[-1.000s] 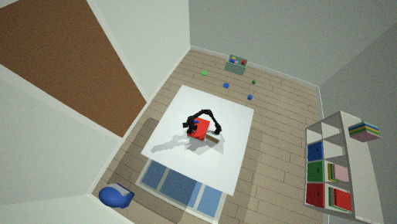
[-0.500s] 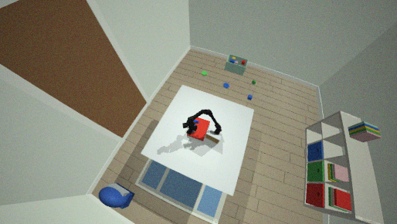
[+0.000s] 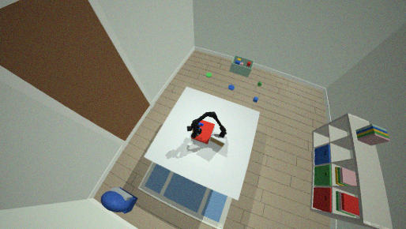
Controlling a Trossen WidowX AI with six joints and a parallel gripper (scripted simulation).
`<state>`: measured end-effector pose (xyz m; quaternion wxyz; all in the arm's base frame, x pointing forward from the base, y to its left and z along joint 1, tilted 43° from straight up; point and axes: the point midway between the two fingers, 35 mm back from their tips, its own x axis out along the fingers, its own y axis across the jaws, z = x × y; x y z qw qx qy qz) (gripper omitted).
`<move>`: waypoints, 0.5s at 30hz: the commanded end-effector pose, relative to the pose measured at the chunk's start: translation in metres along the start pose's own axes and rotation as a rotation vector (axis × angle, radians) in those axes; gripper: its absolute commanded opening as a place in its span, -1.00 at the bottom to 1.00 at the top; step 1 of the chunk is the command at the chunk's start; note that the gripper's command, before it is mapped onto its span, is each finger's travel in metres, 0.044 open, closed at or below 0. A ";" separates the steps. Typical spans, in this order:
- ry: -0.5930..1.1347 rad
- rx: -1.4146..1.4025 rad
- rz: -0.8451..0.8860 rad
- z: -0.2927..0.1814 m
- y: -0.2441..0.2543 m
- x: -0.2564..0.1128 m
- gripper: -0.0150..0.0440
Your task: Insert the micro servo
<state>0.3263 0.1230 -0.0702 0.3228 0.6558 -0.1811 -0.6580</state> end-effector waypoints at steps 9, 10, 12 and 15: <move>0.005 -0.006 0.005 0.000 -0.001 -0.007 0.14; 0.005 -0.006 0.004 0.000 -0.001 -0.013 0.14; 0.005 -0.006 0.004 0.003 0.001 -0.032 0.14; 0.004 -0.006 0.004 0.006 0.002 -0.035 0.14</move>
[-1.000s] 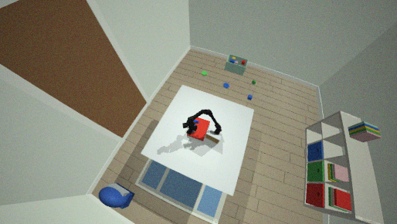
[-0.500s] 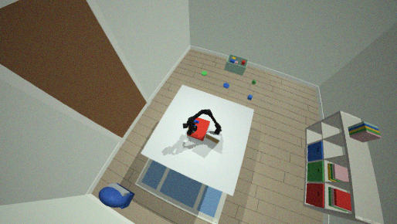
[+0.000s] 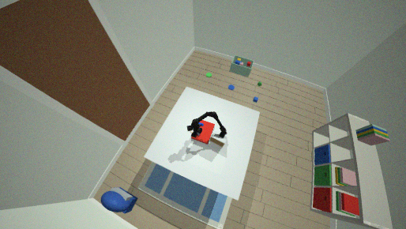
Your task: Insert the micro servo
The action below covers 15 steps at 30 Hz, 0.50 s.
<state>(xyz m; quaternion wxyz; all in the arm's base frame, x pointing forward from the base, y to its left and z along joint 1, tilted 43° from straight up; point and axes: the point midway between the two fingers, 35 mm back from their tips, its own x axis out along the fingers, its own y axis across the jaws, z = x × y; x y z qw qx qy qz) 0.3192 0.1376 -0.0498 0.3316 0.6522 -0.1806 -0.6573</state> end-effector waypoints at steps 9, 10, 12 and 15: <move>0.006 0.008 -0.016 0.056 -0.006 -0.047 0.77; 0.005 0.006 -0.016 0.069 -0.006 -0.055 0.86; 0.001 0.004 -0.013 0.096 -0.005 -0.068 1.00; 0.000 0.004 -0.011 0.106 -0.004 -0.072 1.00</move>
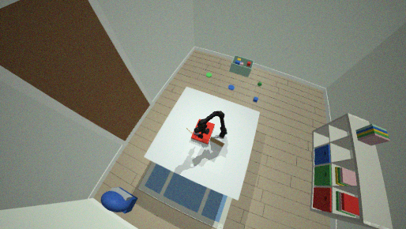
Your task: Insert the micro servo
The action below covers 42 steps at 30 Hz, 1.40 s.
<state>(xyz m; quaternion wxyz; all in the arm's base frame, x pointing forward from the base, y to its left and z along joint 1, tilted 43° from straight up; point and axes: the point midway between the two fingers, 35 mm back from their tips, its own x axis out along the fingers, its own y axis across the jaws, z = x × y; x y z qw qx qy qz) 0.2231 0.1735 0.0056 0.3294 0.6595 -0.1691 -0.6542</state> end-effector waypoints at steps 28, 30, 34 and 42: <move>-0.003 0.003 0.002 0.014 0.003 -0.054 1.00; -0.003 0.003 0.002 0.014 0.003 -0.054 1.00; -0.003 0.003 0.002 0.014 0.003 -0.054 1.00; -0.003 0.003 0.002 0.014 0.003 -0.054 1.00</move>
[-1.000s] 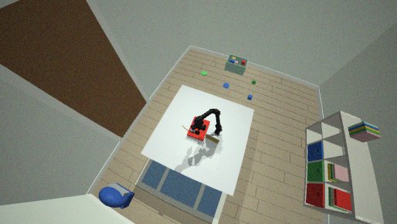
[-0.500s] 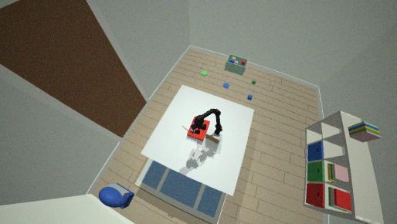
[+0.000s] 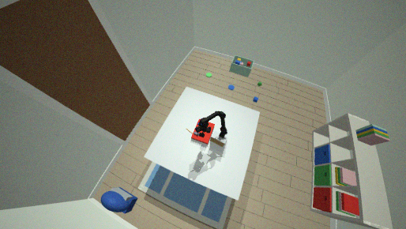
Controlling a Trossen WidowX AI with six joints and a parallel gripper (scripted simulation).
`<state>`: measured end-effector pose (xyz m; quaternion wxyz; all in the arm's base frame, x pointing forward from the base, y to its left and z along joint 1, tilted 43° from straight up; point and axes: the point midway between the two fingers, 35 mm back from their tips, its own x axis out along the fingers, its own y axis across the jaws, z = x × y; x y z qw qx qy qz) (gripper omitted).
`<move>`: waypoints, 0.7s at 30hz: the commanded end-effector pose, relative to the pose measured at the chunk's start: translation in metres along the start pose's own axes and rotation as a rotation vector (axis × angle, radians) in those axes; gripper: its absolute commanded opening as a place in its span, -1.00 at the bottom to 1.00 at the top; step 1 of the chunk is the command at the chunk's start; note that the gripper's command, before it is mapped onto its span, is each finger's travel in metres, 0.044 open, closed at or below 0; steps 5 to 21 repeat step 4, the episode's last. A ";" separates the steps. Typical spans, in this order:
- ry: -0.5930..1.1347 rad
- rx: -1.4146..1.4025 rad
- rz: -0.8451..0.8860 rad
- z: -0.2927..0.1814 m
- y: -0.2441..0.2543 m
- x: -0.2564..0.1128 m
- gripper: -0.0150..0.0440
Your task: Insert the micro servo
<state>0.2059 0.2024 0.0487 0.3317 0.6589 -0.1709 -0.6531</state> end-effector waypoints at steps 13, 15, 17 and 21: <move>-0.003 0.004 -0.004 0.000 0.000 -0.001 1.00; -0.003 0.004 -0.004 0.000 0.000 -0.001 1.00; -0.003 0.004 -0.004 0.000 0.000 -0.001 1.00; -0.003 0.004 -0.004 0.000 0.000 -0.001 1.00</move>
